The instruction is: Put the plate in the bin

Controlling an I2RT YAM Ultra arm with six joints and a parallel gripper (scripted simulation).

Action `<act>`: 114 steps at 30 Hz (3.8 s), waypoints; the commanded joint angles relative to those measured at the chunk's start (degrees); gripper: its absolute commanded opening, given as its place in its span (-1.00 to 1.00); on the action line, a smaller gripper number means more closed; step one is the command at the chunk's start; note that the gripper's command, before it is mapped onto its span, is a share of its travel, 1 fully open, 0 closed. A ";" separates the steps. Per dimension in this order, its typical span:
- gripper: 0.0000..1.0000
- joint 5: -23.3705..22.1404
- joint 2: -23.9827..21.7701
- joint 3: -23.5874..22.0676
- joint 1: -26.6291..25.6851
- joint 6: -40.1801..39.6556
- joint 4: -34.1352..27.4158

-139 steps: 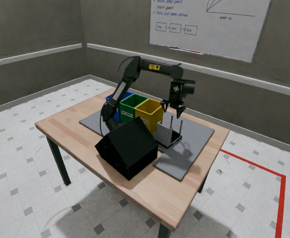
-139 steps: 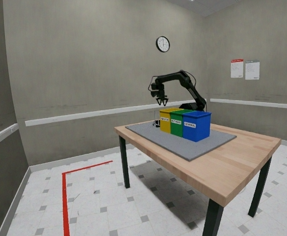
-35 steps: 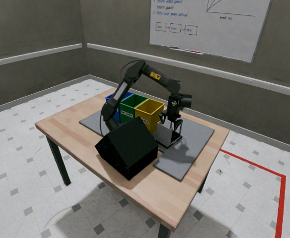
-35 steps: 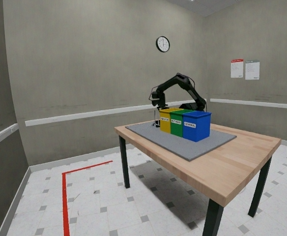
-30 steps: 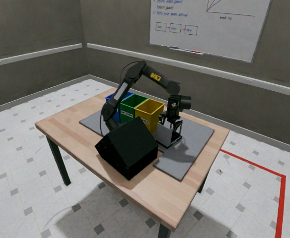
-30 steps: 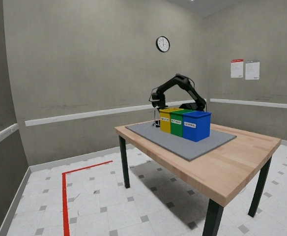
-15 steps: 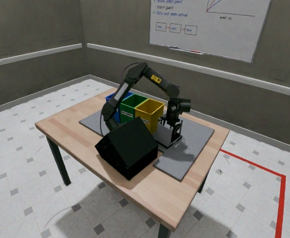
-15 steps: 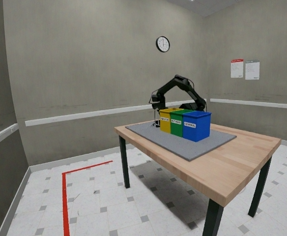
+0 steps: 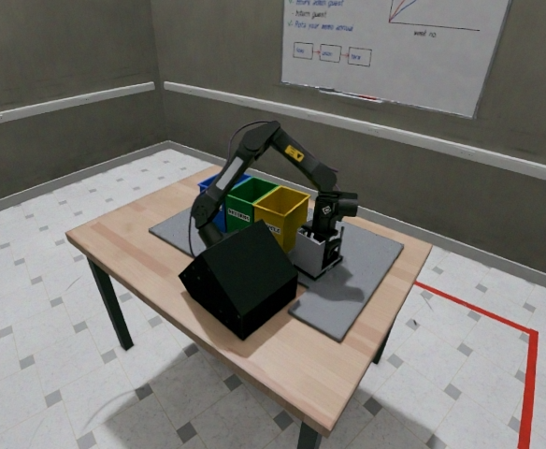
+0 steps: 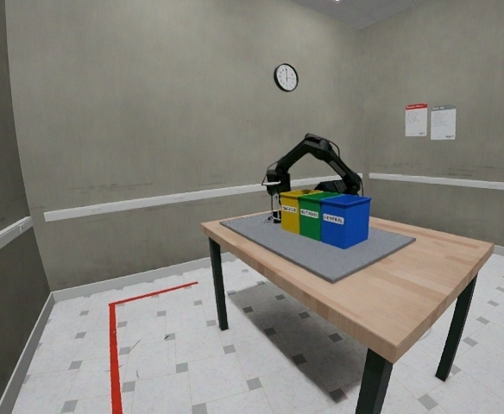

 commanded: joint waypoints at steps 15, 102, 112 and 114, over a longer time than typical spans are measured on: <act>1.00 -2.69 0.74 -2.90 1.20 3.23 7.04; -1.00 -0.13 -2.15 1.94 -1.91 -0.51 -0.60; -1.00 0.90 -3.00 3.88 -3.51 -2.09 -4.31; -1.00 0.90 -3.00 3.88 -3.51 -2.09 -4.31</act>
